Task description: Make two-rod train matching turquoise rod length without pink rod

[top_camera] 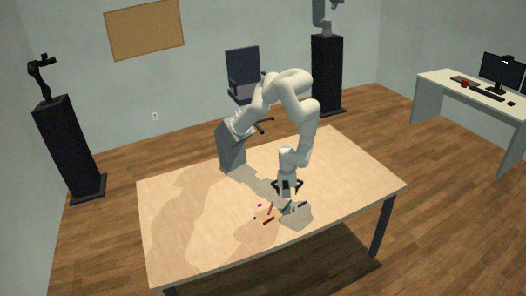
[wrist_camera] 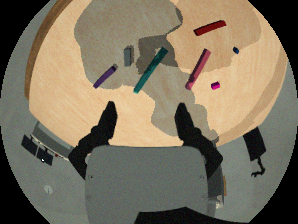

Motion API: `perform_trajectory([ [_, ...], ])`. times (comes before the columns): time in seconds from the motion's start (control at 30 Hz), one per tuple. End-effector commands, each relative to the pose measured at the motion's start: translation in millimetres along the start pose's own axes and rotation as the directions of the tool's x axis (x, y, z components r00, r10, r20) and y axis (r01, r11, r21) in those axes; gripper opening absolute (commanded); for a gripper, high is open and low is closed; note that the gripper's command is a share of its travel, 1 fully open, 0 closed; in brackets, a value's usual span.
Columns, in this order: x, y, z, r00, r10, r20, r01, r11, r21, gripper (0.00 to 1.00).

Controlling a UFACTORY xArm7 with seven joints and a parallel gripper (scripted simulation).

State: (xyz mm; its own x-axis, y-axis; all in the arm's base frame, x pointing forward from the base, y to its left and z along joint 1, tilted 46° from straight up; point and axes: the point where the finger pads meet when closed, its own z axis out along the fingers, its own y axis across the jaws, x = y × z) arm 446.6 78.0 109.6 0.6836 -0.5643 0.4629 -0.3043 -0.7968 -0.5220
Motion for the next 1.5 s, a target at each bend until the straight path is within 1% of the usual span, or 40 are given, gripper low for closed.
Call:
perform_trajectory([
  [0.0,-0.5,-1.4,-0.3,0.995,-0.089,-0.050,0.089,0.996,-0.005,1.00],
  [0.1,-1.8,-3.6,-0.3,0.972,-0.229,-0.049,0.228,0.974,-0.012,1.00],
  [0.27,-3.1,-5.9,-0.3,0.931,-0.362,-0.046,0.362,0.932,-0.018,1.00],
  [0.4,-3.7,-6.9,-0.2,0.906,-0.422,-0.044,0.421,0.907,-0.021,1.00],
  [1.47,-3.9,-7.2,-0.2,0.898,-0.437,-0.044,0.437,0.899,-0.021,1.00],
])
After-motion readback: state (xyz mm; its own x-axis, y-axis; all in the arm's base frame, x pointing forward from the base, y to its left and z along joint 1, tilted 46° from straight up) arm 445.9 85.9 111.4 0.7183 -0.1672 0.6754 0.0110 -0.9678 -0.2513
